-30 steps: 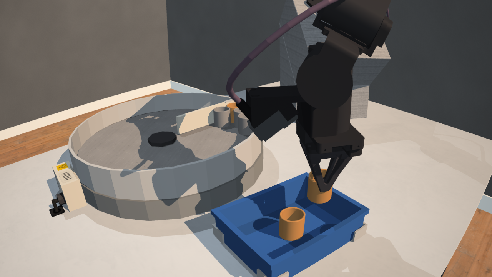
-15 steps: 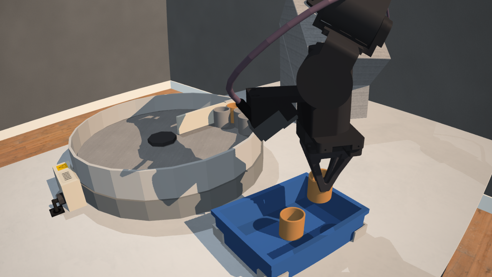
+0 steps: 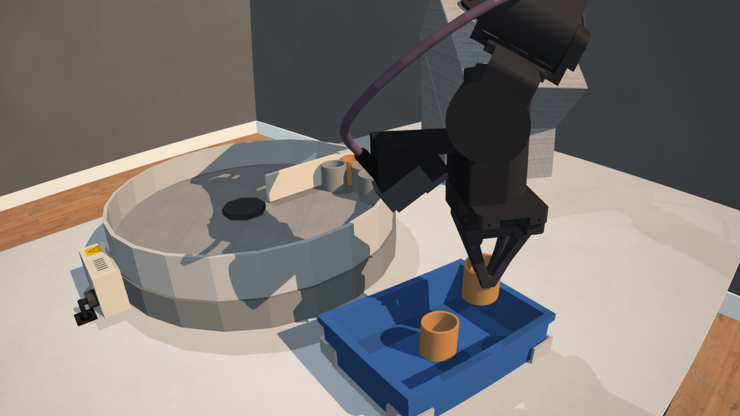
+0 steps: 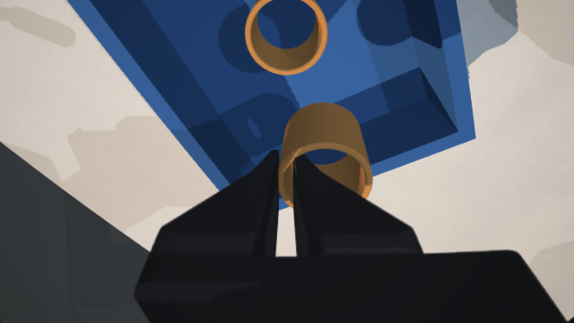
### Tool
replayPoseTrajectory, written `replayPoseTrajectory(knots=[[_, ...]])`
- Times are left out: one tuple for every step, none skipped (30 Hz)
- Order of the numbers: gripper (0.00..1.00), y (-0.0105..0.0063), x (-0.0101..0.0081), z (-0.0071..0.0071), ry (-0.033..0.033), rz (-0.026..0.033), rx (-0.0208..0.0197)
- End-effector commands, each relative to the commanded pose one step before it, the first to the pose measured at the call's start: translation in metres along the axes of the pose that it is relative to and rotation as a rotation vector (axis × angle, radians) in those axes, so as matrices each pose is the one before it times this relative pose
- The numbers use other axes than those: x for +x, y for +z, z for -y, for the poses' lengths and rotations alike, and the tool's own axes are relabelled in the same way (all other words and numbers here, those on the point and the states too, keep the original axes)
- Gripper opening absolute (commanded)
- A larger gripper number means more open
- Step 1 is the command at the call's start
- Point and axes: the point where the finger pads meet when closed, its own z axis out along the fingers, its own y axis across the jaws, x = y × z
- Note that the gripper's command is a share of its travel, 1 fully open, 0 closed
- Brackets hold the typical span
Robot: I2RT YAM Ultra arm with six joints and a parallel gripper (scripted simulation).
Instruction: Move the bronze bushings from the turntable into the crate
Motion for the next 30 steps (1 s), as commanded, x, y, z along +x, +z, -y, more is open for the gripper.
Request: replayPoseTrajectory(knots=[[0.00, -0.00407, -0.01595, -0.00690, -0.00338, 0.03607, -0.01936], [0.00, 0.00010, -0.00032, -0.00053, -0.00198, 0.00076, -0.00297], [0.00, 0.00125, 0.00063, 0.00292, 0.00138, -0.00308, 0.00415], [0.00, 0.00271, 0.00185, 0.00727, 0.00601, -0.00757, 0.01294], [0.00, 0.00298, 0.00207, 0.00804, 0.00750, -0.00840, 0.01427], [0.00, 0.00054, 0.00020, 0.00120, 0.00072, -0.00205, 0.00075], [0.00, 0.00020, 0.00001, 0.00036, 0.00001, -0.00101, -0.00045], [0.00, 0.00010, 0.00000, 0.00018, 0.00083, -0.00049, -0.00022], [0.00, 0.00002, 0.00000, 0.00003, 0.00097, -0.00009, -0.00004], [0.00, 0.00000, 0.00000, 0.00000, 0.00000, 0.00000, 0.00000], [0.00, 0.00000, 0.00000, 0.00000, 0.00000, 0.00000, 0.00000], [0.00, 0.00000, 0.00000, 0.00000, 0.00080, 0.00000, 0.00000], [0.00, 0.00000, 0.00000, 0.00000, 0.00004, 0.00000, 0.00000], [0.00, 0.00000, 0.00007, 0.00016, 0.00032, -0.00029, 0.00063], [0.00, 0.00000, 0.00013, 0.00029, 0.00058, -0.00051, 0.00112], [0.00, 0.00000, 0.00004, 0.00008, 0.00016, -0.00014, 0.00032], [0.00, 0.00000, 0.00000, 0.00000, 0.00000, 0.00000, 0.00000], [0.00, 0.00000, 0.00000, 0.00000, 0.00000, 0.00000, 0.00000], [0.00, 0.00000, 0.00000, 0.00000, 0.00000, 0.00000, 0.00000], [0.00, 0.00000, 0.00000, 0.00000, 0.00000, 0.00000, 0.00000], [0.00, 0.00000, 0.00000, 0.00000, 0.00000, 0.00000, 0.00000], [0.00, 0.00000, 0.00000, 0.00000, 0.00000, 0.00000, 0.00000], [0.00, 0.00000, 0.00000, 0.00000, 0.00000, 0.00000, 0.00000], [0.00, 0.00000, 0.00000, 0.00000, 0.00000, 0.00000, 0.00000], [0.00, 0.00000, 0.00000, 0.00000, 0.00000, 0.00000, 0.00000], [0.00, 0.00000, 0.00000, 0.00000, 0.00000, 0.00000, 0.00000], [0.00, 0.00000, 0.00000, 0.00000, 0.00000, 0.00000, 0.00000], [0.00, 0.00000, 0.00000, 0.00000, 0.00000, 0.00000, 0.00000], [0.00, 0.00000, 0.00000, 0.00000, 0.00000, 0.00000, 0.00000], [0.00, 0.00000, 0.00000, 0.00000, 0.00000, 0.00000, 0.00000]])
